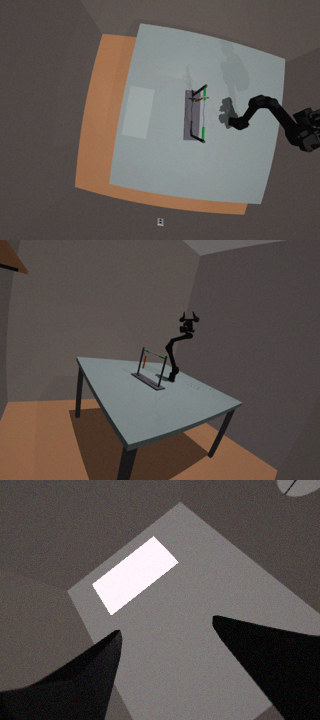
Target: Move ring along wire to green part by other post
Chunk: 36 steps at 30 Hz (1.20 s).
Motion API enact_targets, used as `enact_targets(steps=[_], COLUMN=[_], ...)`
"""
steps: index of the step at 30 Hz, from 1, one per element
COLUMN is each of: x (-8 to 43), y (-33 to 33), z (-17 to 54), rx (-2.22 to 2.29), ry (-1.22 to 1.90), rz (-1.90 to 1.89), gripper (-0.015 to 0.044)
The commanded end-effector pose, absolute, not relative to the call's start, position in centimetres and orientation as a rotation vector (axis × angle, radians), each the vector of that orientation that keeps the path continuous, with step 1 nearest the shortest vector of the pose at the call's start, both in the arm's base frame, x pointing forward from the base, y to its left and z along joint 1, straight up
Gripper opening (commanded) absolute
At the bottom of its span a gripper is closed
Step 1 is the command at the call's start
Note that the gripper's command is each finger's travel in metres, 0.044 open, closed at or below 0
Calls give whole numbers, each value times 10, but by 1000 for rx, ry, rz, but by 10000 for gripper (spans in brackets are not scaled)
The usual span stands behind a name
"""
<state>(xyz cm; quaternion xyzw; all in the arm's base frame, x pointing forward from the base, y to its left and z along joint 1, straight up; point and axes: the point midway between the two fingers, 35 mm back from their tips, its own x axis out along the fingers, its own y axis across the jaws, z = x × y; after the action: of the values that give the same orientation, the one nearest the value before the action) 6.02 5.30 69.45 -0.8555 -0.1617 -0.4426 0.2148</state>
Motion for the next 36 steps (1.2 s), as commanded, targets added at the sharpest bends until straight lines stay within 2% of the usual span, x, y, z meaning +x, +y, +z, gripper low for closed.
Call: enact_targets(steps=[1, 9, 22, 36], x=[60, 50, 55, 104], y=[53, 67, 111, 150], z=[694, 692, 675, 643], rx=[-2375, -2544, -2852, -3026], ry=[-446, -219, 405, 1264], rz=[-1231, -1492, -2019, -2474], gripper=[374, 164, 160, 160])
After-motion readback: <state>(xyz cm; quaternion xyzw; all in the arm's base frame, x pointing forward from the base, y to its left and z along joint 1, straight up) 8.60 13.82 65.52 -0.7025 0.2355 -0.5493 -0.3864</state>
